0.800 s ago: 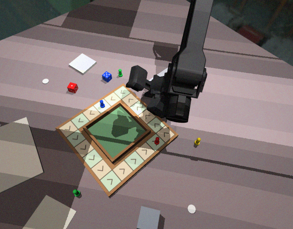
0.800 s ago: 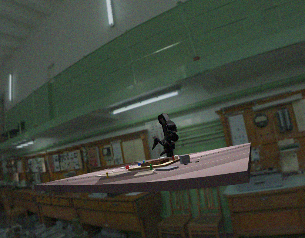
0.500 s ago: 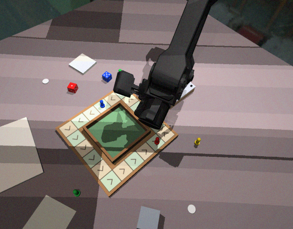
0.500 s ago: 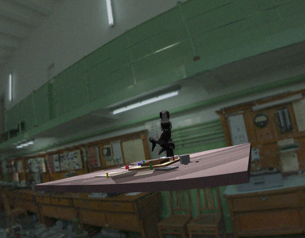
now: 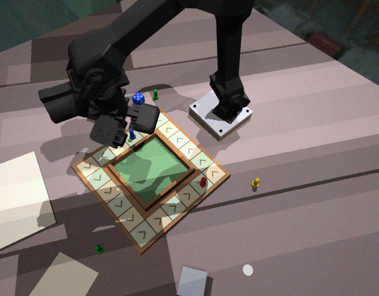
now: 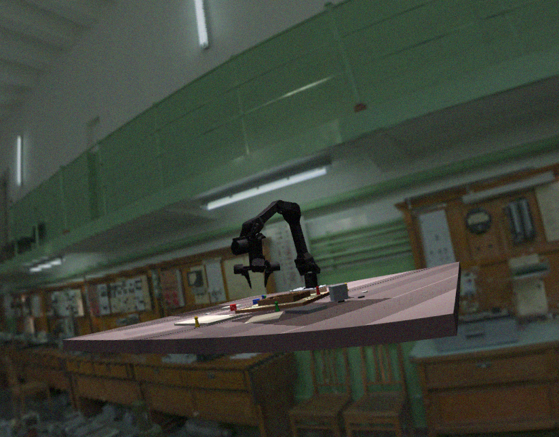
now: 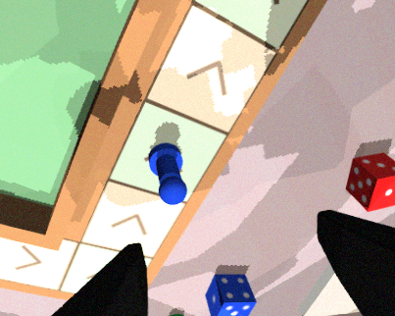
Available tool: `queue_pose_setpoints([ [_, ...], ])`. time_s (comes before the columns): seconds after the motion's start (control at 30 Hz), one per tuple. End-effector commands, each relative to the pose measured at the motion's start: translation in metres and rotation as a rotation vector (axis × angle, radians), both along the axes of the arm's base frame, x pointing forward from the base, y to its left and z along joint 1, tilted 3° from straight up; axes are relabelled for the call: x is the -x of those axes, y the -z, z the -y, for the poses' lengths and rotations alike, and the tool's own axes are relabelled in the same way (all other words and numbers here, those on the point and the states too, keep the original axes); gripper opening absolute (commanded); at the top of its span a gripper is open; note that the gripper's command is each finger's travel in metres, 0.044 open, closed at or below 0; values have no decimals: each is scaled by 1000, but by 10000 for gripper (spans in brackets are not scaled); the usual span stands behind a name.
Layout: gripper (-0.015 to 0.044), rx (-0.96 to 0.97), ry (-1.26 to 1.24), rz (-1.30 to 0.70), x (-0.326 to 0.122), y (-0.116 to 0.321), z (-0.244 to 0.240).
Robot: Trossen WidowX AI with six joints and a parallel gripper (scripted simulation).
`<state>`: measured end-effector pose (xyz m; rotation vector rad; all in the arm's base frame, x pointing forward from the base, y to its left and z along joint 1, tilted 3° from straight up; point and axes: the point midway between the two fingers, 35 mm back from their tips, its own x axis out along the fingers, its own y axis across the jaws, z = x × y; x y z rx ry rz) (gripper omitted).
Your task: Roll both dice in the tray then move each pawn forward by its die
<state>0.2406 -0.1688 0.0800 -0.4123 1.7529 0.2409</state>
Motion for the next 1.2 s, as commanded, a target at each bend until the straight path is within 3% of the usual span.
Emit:
queue_pose_setpoints([
  [0.0, 275, -84, 24, 67, -4, 2, 48],
  [0.23, 275, -170, 45, 206, 11, 9, 133],
  [1.17, 275, -170, 46, 208, 10, 54, 134],
])
